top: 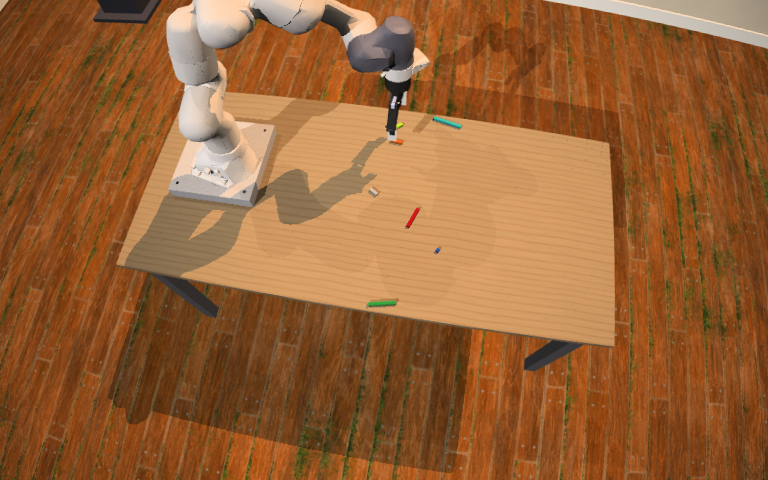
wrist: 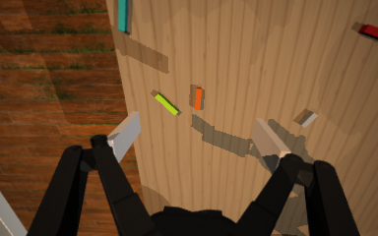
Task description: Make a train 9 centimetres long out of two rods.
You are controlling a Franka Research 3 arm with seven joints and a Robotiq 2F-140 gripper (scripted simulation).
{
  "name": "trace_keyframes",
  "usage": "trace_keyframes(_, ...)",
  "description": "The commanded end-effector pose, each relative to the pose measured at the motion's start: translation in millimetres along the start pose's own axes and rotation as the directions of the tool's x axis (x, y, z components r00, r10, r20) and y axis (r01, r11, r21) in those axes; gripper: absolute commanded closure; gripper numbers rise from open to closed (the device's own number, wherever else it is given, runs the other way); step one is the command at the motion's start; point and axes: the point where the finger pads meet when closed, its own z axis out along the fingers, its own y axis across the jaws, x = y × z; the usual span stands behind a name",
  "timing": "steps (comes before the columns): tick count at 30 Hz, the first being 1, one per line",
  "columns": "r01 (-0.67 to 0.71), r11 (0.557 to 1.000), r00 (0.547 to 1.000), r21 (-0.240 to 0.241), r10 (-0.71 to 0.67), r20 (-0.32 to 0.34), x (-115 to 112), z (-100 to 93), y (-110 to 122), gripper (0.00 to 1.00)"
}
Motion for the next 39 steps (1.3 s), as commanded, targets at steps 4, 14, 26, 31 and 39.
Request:
trace_keyframes(4,0.227,0.974,0.974,0.0,-0.227,0.002,-3.5,5.5,-14.4,0.0)
trace_keyframes(14,0.401,0.916,0.916,0.0,-0.401,0.003,-6.5,10.5,-26.7,0.0)
trace_keyframes(26,0.584,0.812,0.812,0.001,-0.584,0.002,-10.3,15.7,-41.3,0.0)
trace_keyframes(31,0.654,0.756,0.756,0.002,-0.654,0.0,-12.0,17.7,-47.5,0.0)
trace_keyframes(39,0.734,0.679,0.679,0.003,-0.734,-0.002,-14.2,20.1,-55.5,0.77)
